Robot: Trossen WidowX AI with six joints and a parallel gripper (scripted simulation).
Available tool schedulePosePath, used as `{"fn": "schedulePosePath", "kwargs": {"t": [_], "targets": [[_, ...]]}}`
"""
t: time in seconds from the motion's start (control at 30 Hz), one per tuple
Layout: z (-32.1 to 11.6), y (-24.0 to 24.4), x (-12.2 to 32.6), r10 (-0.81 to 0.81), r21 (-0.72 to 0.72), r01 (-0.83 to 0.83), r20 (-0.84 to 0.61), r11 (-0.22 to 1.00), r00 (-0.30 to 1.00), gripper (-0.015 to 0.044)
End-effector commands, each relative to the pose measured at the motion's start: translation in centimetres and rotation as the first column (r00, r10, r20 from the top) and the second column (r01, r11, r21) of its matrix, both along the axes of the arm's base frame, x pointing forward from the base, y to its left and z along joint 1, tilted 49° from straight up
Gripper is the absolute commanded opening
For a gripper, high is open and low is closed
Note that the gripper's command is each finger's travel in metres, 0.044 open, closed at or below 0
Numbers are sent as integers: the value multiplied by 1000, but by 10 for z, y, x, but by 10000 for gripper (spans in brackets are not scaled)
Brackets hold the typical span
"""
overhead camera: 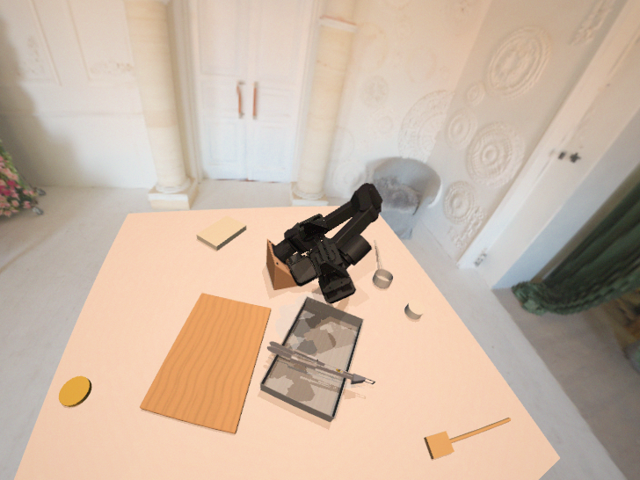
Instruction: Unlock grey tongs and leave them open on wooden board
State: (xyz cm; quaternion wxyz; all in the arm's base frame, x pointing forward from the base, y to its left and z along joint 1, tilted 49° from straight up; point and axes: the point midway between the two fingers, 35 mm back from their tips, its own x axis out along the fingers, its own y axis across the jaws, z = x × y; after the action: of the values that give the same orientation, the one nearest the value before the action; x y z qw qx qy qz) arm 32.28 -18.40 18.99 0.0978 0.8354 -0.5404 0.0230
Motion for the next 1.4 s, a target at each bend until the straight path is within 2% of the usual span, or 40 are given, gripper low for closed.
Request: {"fn": "schedulePosePath", "kwargs": {"t": [0.0,0.13,0.27,0.4,0.47,0.6,0.77,0.87,0.93,1.0,1.1,1.27,1.37], "targets": [[-1,0,2,3,-5,-3,-17,1000,1000,426],[-8,1,18,29,-60,-42,-206,997,978,440],[-24,5,47,57,-145,-155,-524,977,850,440],[-49,13,78,40,-197,-355,-826,914,562,440],[-60,17,90,12,-195,-448,-908,872,420,440],[-79,24,105,-57,-159,-596,-981,787,187,440],[-104,32,118,-175,-64,-752,-982,656,-69,440],[-130,43,126,-339,87,-877,-901,473,-272,440],[-147,52,129,-459,208,-921,-817,329,-349,440],[-162,62,129,-576,331,-927,-729,176,-370,440],[-181,77,124,-725,497,-865,-618,-60,-305,440],[-201,106,107,-832,666,-610,-554,-429,-20,440],[-204,120,97,-802,681,-472,-588,-560,104,440]]}}
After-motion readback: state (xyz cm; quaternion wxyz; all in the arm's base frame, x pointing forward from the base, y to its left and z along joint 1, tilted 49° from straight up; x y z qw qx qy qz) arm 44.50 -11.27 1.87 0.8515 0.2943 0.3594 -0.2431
